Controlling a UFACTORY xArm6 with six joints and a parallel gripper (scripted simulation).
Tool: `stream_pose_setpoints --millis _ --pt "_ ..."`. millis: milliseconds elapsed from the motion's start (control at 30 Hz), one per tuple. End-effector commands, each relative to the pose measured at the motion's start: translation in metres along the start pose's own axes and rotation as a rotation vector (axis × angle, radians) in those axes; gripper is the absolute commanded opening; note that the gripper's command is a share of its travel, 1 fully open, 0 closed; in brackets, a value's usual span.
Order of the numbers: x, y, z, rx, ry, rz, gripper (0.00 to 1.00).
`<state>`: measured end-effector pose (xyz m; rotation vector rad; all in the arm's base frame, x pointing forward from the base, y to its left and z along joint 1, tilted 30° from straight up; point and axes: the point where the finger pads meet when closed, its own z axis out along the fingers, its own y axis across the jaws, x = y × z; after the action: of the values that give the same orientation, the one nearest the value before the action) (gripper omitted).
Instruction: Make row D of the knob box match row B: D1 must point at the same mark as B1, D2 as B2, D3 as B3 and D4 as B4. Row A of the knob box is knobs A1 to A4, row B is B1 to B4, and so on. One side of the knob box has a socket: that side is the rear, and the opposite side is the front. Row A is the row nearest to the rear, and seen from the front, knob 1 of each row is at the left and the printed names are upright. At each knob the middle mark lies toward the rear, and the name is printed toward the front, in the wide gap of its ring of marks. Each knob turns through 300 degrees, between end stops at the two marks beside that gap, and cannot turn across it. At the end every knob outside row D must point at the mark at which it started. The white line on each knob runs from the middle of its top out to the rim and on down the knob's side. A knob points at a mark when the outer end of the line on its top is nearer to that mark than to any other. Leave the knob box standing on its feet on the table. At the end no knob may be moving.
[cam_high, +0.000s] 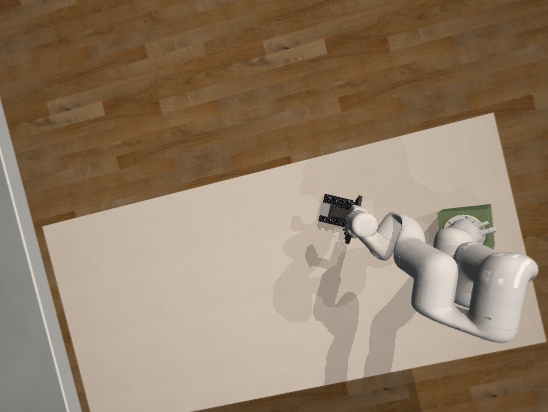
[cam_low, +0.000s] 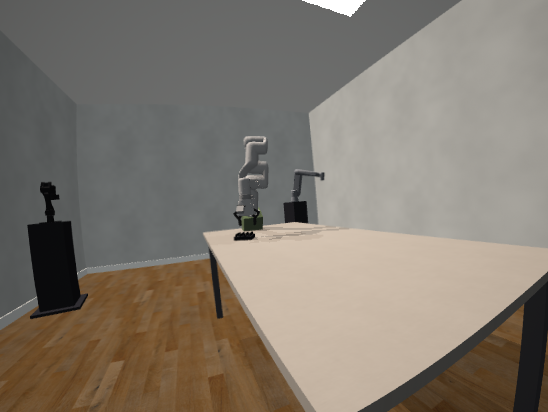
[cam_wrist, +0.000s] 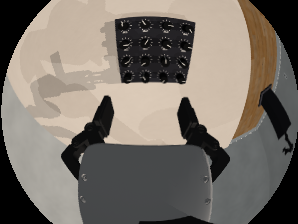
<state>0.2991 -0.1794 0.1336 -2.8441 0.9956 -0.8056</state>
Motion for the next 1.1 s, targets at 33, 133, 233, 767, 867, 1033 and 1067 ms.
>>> stream_pose_setpoints --millis 33,133,233,767,867,1033,1067 --pt "-0.006 0.000 -0.001 0.000 0.003 0.000 1.00" --pt "-0.010 0.000 -0.001 0.000 0.003 0.000 1.00" --pt "-0.012 0.000 -0.001 0.000 0.003 0.000 1.00" --pt "-0.014 0.000 -0.001 0.000 0.003 0.000 1.00" --pt "-0.014 0.000 -0.001 0.000 0.003 0.000 1.00" --pt "-0.014 0.000 -0.001 0.000 0.003 0.000 1.00" --pt "-0.014 0.000 -0.001 0.000 0.003 0.000 1.00"
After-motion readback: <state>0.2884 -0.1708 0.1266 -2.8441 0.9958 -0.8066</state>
